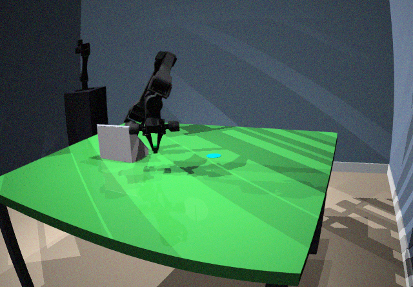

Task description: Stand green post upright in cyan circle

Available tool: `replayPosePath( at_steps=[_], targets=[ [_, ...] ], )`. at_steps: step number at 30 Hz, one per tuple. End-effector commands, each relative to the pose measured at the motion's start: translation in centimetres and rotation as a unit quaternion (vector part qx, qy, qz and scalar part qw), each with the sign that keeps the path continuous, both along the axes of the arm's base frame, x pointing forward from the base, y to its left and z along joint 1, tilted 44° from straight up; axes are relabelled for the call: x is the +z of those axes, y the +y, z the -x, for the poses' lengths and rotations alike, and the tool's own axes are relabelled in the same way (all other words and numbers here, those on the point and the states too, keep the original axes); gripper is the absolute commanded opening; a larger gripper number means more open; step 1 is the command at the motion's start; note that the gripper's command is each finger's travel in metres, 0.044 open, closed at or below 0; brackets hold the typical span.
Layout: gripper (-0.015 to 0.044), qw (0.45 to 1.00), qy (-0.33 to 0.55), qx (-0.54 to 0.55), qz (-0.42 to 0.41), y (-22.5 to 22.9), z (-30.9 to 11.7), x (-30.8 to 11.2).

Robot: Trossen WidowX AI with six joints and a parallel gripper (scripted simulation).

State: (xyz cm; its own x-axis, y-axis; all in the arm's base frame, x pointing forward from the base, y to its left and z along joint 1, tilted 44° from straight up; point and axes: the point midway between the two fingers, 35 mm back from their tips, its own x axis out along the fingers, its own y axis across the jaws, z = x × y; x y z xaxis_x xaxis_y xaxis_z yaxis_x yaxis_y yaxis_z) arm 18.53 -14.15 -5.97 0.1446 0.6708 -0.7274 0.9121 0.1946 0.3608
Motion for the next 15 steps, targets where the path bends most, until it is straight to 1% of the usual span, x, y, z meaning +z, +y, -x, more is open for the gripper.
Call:
replayPosePath(
  at_steps=[1, 11, 15],
  targets=[
    [0.0023, 1.0, -0.001, 0.001, 0.002, -0.8, 0.2, 0.8],
    [0.0023, 1.0, -0.001, 0.001, 0.001, -2.6, 1.0, 3.3],
    [0.0023, 1.0, -0.001, 0.002, 0.001, -2.7, 1.0, 3.5]
  ],
)
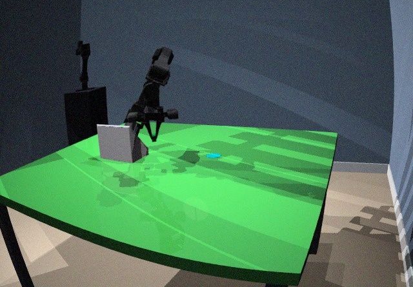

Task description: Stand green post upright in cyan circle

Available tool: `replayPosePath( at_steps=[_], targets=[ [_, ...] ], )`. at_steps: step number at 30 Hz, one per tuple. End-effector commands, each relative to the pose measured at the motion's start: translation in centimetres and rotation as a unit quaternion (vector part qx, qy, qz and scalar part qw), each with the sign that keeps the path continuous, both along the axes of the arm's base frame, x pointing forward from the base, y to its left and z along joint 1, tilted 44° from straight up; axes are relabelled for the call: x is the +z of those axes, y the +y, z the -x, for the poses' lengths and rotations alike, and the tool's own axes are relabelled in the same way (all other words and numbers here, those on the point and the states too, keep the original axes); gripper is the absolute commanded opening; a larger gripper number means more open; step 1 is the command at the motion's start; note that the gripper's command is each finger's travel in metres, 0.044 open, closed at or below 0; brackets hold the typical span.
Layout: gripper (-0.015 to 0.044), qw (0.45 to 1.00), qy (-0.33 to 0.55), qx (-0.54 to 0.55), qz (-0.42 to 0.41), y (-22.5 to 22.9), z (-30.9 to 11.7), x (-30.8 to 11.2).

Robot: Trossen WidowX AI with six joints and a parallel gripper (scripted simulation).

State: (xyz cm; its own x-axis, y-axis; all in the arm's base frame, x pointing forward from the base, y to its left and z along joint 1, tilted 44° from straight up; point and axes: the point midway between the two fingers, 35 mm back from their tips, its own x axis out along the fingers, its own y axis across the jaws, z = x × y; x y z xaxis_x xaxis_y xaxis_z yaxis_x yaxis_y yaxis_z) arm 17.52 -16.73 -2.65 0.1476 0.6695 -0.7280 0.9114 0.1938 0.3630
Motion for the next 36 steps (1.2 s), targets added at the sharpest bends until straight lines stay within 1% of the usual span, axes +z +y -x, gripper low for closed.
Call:
replayPosePath(
  at_steps=[1, 36],
  targets=[
    [0.0023, 1.0, -0.001, 0.004, 0.001, -0.1, 0.0, 0.3],
    [0.0023, 0.994, -0.059, 0.083, 0.026, 2.2, -5.6, 4.4]
  ],
)
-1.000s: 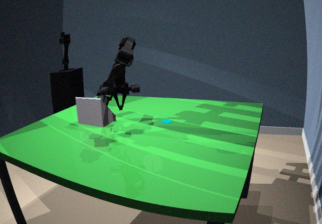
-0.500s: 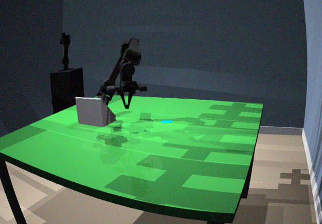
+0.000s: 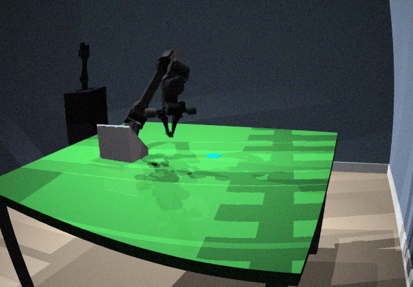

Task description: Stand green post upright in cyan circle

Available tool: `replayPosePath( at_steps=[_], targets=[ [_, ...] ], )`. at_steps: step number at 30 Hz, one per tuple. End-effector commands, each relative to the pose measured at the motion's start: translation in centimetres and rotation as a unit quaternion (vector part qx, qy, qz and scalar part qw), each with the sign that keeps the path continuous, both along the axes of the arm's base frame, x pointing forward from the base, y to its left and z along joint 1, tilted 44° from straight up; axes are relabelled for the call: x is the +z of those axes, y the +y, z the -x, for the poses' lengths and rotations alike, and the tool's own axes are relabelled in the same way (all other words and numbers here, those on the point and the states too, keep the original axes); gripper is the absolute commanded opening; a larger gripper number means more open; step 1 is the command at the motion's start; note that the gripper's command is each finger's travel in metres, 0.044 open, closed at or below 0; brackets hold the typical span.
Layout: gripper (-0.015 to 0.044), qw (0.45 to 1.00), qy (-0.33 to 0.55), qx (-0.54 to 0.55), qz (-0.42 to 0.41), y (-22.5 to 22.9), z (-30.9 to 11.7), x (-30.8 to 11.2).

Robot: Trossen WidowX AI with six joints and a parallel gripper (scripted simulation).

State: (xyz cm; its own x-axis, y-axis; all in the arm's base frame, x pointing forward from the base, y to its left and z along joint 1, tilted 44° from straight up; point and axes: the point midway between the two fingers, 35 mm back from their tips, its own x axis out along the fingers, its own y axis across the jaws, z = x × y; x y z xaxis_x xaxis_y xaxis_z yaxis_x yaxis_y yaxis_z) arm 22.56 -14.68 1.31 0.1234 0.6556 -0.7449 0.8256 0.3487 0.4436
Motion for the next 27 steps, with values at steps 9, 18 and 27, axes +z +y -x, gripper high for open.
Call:
replayPosePath(
  at_steps=[9, 18, 27],
  targets=[
    [0.0023, 0.999, -0.022, 0.023, 0.007, 0.9, -2.1, 1.7],
    [0.0023, 0.998, -0.039, 0.04, 0.012, 1.7, -3.5, 3.1],
    [0.0023, 0.997, -0.055, 0.056, 0.015, 2.5, -4.9, 4.5]
  ],
)
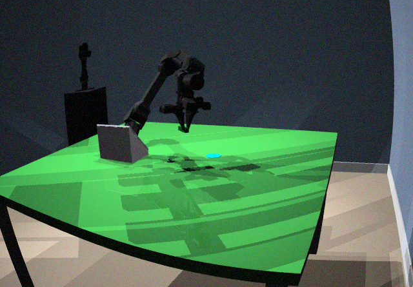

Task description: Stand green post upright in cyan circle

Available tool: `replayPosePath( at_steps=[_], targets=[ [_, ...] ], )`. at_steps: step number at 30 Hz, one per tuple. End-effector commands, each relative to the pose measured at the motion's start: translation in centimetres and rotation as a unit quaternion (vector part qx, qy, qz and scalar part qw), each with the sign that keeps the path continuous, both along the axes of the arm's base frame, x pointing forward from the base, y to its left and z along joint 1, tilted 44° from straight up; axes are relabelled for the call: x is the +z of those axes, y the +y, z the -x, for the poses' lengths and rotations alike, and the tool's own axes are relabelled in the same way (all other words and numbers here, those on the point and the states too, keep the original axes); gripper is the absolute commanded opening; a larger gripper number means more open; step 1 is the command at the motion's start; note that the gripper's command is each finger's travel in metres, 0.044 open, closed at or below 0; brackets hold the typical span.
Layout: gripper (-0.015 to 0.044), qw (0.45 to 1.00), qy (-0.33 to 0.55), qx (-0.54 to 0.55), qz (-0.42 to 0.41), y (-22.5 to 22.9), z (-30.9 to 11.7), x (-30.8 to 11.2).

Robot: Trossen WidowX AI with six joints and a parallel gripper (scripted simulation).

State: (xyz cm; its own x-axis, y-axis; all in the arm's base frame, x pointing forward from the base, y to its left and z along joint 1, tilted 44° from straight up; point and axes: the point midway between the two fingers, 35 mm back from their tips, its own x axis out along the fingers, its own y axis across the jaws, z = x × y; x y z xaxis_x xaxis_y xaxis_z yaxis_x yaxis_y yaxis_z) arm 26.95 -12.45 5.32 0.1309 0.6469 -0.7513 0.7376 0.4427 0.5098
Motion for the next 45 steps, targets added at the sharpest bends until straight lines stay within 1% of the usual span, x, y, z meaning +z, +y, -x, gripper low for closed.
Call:
replayPosePath(
  at_steps=[1, 45],
  targets=[
    [0.0023, 1.0, -0.007, 0.006, 0.001, 0.4, -0.7, 0.7],
    [0.0023, 0.992, -0.092, 0.09, 0.004, 6.7, -5.7, 8.4]
  ],
)
